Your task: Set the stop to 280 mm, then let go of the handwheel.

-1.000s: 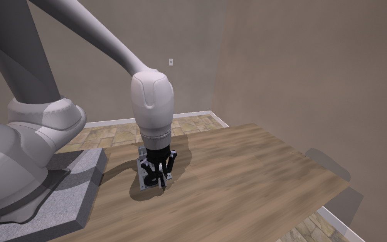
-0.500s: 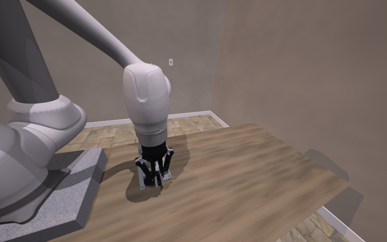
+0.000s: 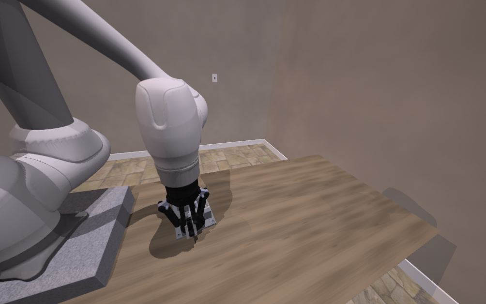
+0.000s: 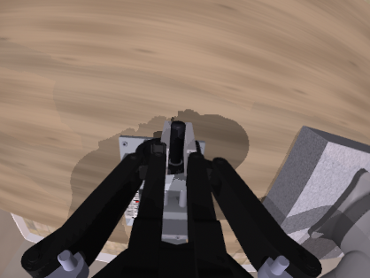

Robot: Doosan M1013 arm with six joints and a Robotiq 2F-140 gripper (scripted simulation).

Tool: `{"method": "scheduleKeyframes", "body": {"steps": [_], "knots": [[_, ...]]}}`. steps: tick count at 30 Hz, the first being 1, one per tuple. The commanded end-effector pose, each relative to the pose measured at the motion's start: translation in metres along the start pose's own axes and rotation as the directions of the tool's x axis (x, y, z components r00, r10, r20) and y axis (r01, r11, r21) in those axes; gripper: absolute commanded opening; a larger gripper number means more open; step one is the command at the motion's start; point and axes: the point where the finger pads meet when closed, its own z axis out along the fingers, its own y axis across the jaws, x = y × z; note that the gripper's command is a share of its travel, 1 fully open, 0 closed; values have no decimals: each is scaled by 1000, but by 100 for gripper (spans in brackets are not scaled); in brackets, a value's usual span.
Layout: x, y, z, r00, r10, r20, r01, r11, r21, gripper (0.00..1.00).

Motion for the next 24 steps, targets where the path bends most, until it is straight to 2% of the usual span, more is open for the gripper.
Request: {"method": "scheduleKeyframes", "body": {"steps": [1, 24], "knots": [[0, 9, 6, 1000, -1, 0, 1, 1000, -1, 4], [0, 13, 39, 1000, -1, 0, 1, 1000, -1, 4]]}}
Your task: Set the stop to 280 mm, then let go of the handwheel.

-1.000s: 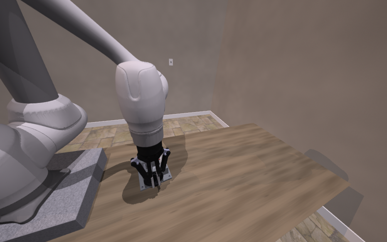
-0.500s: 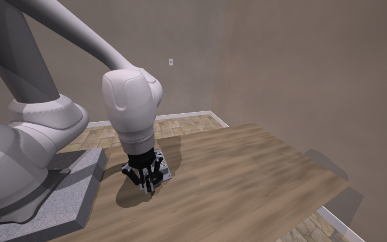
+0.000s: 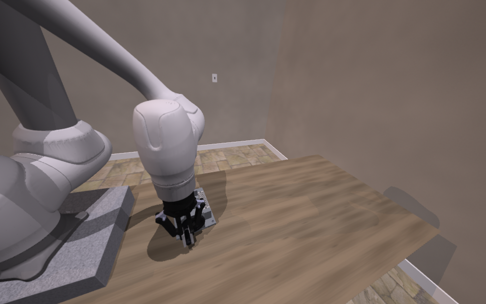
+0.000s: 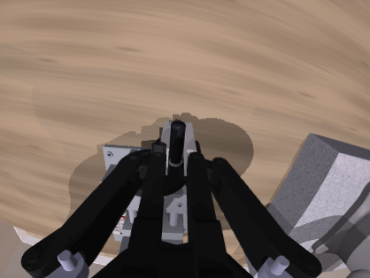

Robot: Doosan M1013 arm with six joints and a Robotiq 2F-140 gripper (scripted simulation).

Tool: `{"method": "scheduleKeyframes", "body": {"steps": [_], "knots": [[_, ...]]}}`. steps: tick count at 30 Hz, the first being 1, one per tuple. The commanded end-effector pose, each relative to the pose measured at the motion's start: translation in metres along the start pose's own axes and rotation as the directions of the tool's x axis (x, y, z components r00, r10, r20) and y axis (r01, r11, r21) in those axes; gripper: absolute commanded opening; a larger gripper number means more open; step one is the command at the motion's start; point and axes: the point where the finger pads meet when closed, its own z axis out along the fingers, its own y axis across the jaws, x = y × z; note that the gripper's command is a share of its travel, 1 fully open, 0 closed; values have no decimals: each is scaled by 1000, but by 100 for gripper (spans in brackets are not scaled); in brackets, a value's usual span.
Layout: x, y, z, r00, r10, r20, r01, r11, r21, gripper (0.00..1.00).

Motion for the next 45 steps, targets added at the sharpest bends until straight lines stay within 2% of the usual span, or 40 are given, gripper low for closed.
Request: {"method": "scheduleKeyframes", "body": {"steps": [1, 25, 45], "knots": [[0, -1, 2, 1000, 0, 0, 0, 1000, 0, 4], [0, -25, 16, 1000, 0, 0, 0, 1000, 0, 4], [0, -50, 1, 1000, 0, 0, 0, 1000, 0, 4]]}}
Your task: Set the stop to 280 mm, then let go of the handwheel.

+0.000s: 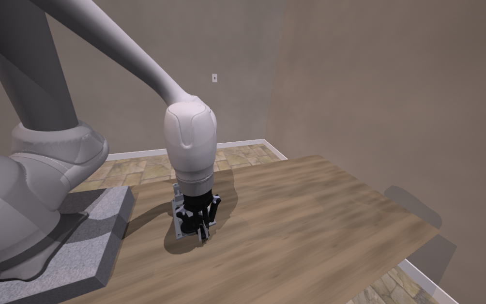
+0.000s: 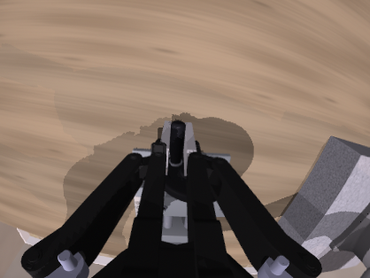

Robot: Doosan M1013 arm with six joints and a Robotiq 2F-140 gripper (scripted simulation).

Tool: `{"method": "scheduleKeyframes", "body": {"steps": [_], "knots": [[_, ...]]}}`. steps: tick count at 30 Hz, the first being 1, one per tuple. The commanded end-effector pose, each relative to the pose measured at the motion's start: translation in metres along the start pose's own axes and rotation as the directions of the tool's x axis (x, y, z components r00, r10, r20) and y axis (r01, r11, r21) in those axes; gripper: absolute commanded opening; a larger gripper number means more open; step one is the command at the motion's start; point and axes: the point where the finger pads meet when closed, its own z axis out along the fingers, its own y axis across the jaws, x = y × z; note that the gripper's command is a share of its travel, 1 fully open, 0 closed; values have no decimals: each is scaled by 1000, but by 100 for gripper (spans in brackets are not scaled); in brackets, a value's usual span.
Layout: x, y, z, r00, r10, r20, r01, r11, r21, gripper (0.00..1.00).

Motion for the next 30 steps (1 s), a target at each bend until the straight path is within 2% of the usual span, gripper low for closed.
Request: {"method": "scheduleKeyframes", "body": {"steps": [1, 30], "knots": [[0, -3, -5, 1000, 0, 0, 0, 1000, 0, 4], [0, -5, -24, 1000, 0, 0, 0, 1000, 0, 4]]}}
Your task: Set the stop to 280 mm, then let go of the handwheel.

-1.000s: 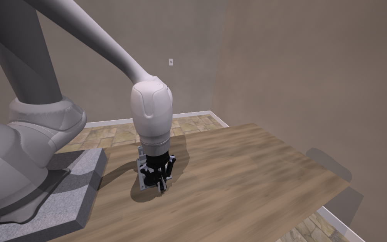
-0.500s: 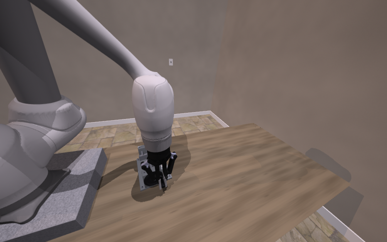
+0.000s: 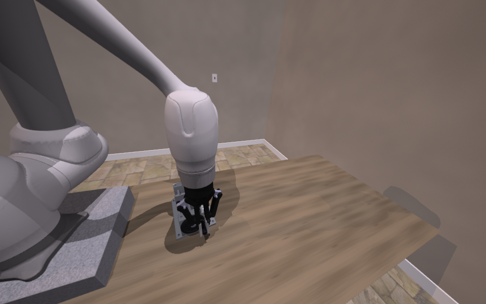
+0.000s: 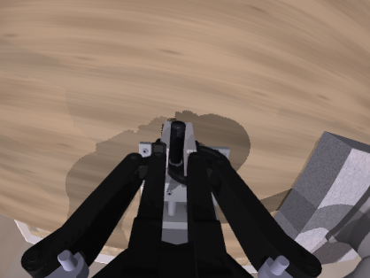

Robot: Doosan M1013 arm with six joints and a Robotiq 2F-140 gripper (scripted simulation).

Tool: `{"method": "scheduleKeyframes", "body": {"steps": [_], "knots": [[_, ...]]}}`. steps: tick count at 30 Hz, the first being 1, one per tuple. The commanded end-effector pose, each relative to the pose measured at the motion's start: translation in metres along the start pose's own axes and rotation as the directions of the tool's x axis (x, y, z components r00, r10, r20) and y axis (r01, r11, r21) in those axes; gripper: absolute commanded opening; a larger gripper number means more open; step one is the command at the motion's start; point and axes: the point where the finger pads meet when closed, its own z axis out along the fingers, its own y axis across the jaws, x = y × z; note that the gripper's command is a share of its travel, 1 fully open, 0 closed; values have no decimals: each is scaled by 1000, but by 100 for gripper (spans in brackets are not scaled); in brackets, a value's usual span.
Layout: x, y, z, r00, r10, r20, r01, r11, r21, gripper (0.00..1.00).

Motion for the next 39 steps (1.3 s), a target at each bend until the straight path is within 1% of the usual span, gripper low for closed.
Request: {"method": "scheduleKeyframes", "body": {"steps": [1, 39], "knots": [[0, 1, -2, 1000, 0, 0, 0, 1000, 0, 4], [0, 3, -8, 1000, 0, 0, 0, 1000, 0, 4]]}}
